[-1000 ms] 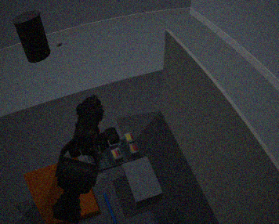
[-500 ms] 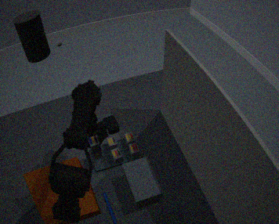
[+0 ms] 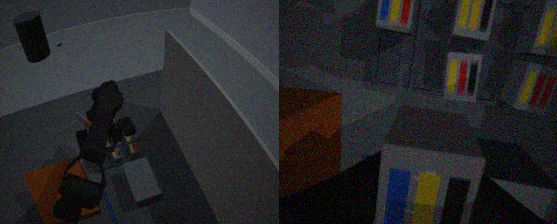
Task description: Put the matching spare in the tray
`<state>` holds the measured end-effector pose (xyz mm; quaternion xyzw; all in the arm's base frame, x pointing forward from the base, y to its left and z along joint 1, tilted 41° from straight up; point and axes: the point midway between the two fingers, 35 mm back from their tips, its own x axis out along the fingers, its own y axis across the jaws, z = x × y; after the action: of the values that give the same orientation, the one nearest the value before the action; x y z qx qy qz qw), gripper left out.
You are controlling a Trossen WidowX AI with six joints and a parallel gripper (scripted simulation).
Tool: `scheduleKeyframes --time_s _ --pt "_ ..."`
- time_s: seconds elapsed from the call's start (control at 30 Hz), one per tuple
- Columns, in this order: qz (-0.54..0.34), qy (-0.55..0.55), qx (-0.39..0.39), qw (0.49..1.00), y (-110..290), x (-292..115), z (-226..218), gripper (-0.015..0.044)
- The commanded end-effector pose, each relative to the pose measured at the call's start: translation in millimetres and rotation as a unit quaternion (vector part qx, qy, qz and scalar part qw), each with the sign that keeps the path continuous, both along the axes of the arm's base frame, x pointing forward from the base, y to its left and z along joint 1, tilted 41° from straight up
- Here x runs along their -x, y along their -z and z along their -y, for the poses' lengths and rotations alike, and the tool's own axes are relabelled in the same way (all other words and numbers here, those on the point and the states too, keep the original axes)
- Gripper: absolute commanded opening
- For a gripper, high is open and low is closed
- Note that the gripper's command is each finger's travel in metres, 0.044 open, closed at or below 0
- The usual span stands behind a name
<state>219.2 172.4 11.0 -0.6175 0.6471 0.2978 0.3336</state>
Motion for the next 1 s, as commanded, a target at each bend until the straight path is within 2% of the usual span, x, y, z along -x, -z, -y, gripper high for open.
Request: scheduleKeyframes --time_s 0.0,0.5,0.97 --pt "0.016 0.005 -0.017 1.000 -17 -20 7 0.0000" --pt "0.029 0.002 -0.029 0.999 -78 -82 72 0.0000" --pt "0.025 -0.013 -0.012 1.000 -138 -112 154 0.0000"
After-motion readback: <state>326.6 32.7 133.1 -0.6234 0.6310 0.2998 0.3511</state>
